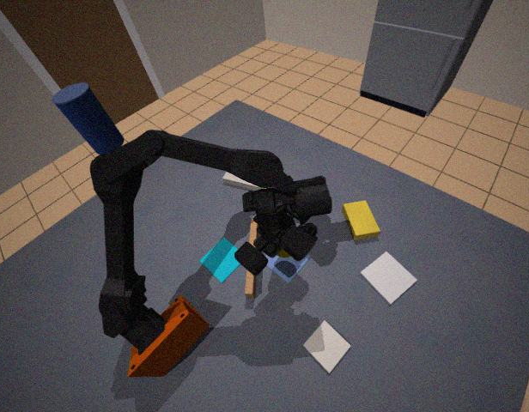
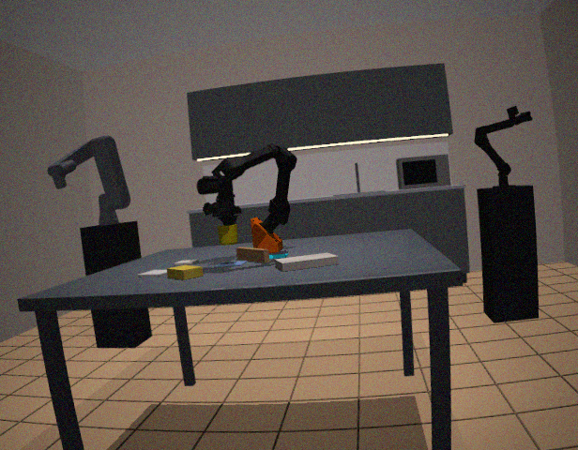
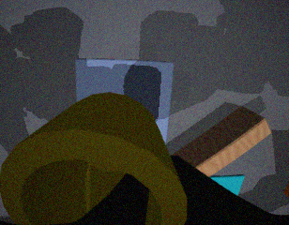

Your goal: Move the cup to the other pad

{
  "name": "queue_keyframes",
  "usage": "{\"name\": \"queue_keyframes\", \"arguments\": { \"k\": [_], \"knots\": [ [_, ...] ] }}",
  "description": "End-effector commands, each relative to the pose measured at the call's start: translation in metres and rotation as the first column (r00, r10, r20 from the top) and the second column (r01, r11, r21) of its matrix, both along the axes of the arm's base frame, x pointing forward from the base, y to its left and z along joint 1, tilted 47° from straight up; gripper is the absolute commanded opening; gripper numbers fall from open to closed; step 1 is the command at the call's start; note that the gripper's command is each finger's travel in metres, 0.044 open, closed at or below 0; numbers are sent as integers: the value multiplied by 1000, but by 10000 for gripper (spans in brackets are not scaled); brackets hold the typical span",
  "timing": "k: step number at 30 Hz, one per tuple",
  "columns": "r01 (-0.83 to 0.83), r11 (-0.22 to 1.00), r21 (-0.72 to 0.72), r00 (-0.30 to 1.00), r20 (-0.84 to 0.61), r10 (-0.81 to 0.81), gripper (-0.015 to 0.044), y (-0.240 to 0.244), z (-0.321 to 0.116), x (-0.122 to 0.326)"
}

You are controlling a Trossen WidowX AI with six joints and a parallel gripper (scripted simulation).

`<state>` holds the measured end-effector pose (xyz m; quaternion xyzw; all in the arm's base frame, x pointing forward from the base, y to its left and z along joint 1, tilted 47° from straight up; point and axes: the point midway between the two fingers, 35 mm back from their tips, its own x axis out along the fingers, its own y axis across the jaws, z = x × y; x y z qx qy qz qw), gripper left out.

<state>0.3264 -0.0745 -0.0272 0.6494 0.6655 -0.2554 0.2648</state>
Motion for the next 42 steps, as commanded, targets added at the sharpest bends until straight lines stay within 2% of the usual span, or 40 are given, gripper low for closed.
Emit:
{"name": "queue_keyframes", "arguments": {
  "k": [1,42],
  "knots": [
    [1,1000,1,1000,-2,-1,0,1,1,-1],
    [-7,1000,0,1000,-3,7,0,37,48,-50]
  ]
}}
